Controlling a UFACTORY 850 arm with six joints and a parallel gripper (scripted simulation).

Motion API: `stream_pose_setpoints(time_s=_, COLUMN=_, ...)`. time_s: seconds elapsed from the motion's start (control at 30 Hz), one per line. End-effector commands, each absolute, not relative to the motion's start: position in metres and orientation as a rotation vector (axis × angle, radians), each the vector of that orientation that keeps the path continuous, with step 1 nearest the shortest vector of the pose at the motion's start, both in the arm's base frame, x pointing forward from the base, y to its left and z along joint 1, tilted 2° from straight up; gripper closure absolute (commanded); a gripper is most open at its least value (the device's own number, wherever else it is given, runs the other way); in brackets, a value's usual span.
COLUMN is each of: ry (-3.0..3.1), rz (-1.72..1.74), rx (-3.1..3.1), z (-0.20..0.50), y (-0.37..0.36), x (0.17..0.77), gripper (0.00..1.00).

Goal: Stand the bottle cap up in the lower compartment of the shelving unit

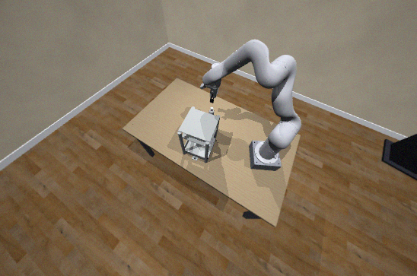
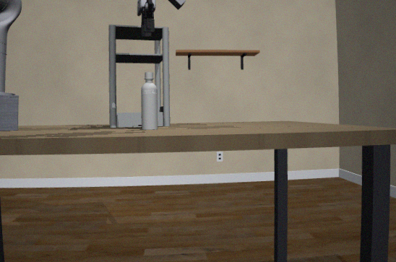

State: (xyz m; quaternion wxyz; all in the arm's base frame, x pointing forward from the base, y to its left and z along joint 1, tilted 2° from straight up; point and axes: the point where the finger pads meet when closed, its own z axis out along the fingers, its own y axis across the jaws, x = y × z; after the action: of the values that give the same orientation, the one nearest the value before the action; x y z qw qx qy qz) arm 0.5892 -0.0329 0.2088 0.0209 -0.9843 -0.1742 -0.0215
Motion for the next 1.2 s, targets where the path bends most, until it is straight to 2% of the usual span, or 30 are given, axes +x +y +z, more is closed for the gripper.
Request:
stream_pose_setpoints(time_s=0.0, ry=-0.552, rz=-0.08, rx=-3.039, z=0.2097, y=-0.0328, x=0.59, gripper=0.29)
stream_pose_setpoints(time_s=1.17, ry=-0.788, rz=-0.31, rx=-2.742, z=0.2073, y=-0.0327, x=0.5909, gripper=0.29)
